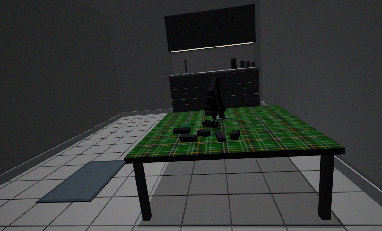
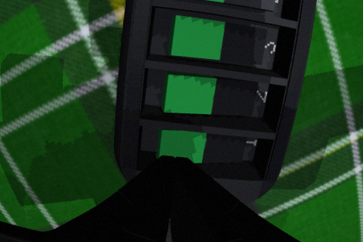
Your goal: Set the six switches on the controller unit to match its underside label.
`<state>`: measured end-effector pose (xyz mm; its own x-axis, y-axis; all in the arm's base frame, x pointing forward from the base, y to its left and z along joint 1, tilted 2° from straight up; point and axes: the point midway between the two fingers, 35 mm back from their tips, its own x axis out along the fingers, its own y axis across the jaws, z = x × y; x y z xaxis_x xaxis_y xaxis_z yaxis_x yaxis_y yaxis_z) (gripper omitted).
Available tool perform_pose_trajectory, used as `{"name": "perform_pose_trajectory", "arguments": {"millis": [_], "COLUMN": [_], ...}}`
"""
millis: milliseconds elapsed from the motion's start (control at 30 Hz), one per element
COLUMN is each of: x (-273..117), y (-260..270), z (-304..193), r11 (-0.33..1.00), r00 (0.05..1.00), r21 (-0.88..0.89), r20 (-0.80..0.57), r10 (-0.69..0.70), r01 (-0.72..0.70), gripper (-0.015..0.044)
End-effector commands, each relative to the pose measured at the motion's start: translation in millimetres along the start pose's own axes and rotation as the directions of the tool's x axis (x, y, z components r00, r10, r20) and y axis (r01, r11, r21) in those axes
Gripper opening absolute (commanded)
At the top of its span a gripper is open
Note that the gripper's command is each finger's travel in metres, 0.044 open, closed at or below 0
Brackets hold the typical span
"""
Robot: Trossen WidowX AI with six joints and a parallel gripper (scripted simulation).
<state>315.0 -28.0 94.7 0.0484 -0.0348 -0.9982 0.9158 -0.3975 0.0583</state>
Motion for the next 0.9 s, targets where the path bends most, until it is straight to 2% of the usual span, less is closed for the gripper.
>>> {"name": "perform_pose_trajectory", "arguments": {"millis": [0,867], "x": [9.8,18.8], "y": [-0.9,-1.1], "z": [0.8,1.0], "r11": [1.000,1.000], "r00": [1.000,1.000], "r21": [0.003,0.003], "r20": [0.004,0.004], "r10": [-0.006,-0.006], "r01": [0.006,0.006], "gripper": [0.0000,0.0000]}}
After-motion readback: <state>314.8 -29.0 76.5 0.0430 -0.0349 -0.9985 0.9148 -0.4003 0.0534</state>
